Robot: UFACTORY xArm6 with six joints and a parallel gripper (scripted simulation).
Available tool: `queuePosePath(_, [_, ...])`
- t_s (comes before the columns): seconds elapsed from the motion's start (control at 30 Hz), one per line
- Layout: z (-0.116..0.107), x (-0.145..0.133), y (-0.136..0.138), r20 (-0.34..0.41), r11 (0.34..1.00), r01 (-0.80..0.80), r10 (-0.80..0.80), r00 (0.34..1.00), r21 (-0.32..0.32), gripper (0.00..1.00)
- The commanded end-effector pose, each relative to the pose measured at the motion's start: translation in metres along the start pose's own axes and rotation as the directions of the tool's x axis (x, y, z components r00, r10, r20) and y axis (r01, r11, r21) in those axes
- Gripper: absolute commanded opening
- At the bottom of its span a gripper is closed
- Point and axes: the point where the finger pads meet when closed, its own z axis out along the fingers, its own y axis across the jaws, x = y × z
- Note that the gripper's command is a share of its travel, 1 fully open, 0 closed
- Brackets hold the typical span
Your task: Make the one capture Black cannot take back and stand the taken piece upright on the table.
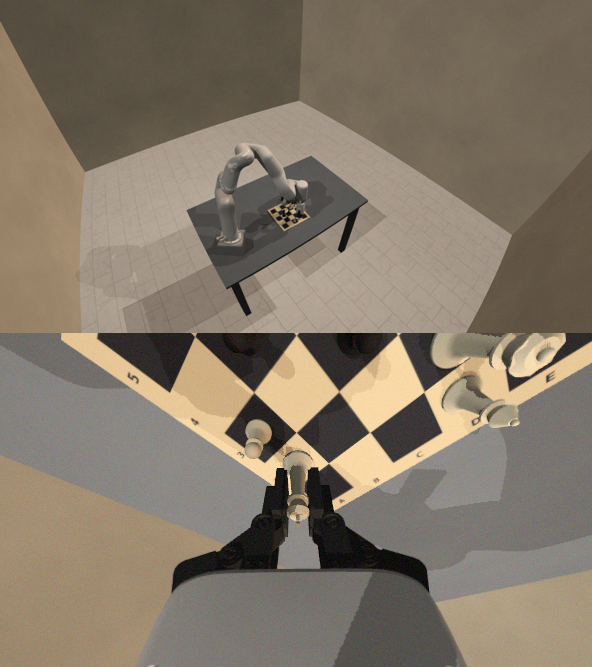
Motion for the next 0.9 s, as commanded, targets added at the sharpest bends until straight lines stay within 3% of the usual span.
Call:
queuePosePath(0.0, [-0.005, -0.001, 0.001, 0.004, 1.0, 0.0, 0.0, 1.0, -0.002, 0.0])
queuePosePath(0.17, [-0.029, -0.001, 0.001, 0.004, 1.0, 0.0, 0.0, 1.0, -0.002, 0.0])
queuePosePath(0.23, [-0.029, -0.001, 0.001, 0.004, 1.0, 0.0, 0.0, 1.0, -0.002, 0.0])
queuePosePath(0.57, [-0.095, -0.001, 0.001, 0.004, 1.0, 0.0, 0.0, 1.0, -0.002, 0.0])
queuePosePath(0.87, [-0.101, -0.001, 0.001, 0.004, 1.0, 0.0, 0.0, 1.0, -0.002, 0.0])
